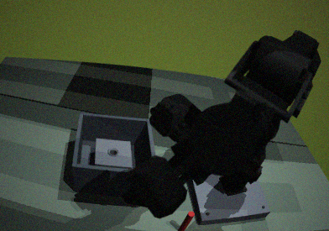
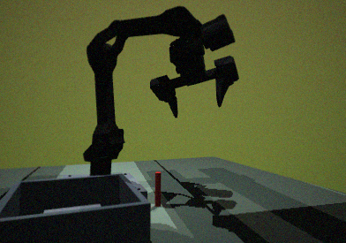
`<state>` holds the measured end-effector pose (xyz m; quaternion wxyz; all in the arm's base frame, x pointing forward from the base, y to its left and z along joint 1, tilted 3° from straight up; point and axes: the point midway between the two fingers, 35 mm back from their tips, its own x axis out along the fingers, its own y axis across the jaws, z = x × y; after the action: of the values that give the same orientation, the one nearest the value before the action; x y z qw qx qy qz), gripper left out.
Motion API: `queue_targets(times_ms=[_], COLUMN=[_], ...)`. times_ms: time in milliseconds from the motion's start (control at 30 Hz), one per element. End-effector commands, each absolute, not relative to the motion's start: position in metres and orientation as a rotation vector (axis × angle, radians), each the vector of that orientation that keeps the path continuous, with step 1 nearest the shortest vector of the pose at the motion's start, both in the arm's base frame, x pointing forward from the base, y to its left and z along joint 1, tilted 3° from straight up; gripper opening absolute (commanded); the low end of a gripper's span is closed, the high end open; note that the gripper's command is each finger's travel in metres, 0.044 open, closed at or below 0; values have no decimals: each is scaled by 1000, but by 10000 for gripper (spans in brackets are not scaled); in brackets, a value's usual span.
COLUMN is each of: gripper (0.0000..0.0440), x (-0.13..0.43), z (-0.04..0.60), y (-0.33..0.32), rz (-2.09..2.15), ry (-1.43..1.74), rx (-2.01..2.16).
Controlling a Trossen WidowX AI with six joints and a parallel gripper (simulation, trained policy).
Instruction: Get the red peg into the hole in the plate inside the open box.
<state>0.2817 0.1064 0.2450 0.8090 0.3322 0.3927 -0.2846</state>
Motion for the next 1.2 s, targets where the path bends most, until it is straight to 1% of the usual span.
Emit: queue_targets(times_ms=[0, 267, 500, 1167], gripper=[440, 440, 440, 436], x=[260, 219, 197, 183], z=[221, 172, 136, 47], y=[109, 107, 102, 93], rz=[-609, -638, -667, -703], ry=[965, 1183, 1293, 1329], rx=[609, 440, 368, 347])
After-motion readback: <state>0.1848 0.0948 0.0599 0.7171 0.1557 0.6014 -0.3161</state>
